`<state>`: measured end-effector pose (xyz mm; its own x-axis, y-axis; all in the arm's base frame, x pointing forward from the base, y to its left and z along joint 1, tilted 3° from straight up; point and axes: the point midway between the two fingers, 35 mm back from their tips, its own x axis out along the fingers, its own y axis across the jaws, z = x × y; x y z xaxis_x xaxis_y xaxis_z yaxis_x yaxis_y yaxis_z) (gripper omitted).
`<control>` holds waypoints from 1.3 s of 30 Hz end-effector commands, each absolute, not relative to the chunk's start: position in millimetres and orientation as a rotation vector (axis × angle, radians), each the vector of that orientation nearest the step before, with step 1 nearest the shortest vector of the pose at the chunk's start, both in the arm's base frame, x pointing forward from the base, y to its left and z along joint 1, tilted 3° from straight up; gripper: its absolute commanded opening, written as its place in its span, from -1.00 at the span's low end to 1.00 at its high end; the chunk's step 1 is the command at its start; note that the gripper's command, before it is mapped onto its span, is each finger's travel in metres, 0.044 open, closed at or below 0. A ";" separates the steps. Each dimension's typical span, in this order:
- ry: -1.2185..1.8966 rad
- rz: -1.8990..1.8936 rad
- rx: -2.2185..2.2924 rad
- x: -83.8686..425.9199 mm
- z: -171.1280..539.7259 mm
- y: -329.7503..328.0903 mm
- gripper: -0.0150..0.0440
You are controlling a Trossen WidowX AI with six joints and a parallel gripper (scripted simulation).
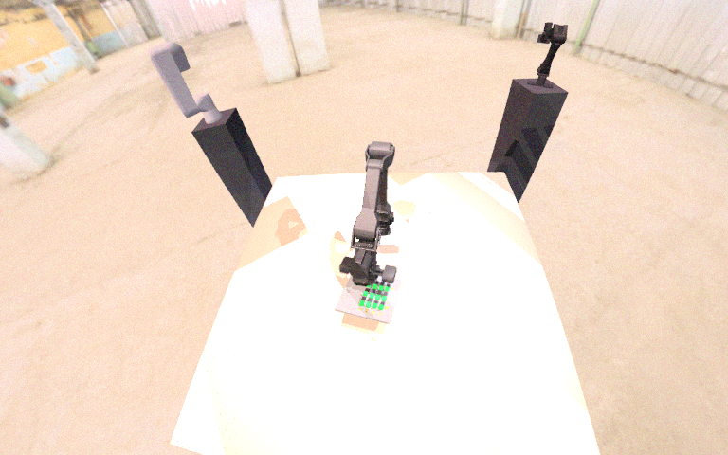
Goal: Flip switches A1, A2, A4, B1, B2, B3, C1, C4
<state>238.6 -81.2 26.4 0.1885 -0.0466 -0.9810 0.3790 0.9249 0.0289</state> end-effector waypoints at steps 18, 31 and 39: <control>1.329 -0.303 0.286 224.5 87.8 -76.9 -0.49; 1.326 -0.301 0.288 263.3 102.6 -57.1 -0.49; 1.326 -0.301 0.288 263.3 102.6 -57.1 -0.49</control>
<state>263.7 -56.8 102.7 0.2181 -0.0472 -0.9748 0.3703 0.9281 0.0379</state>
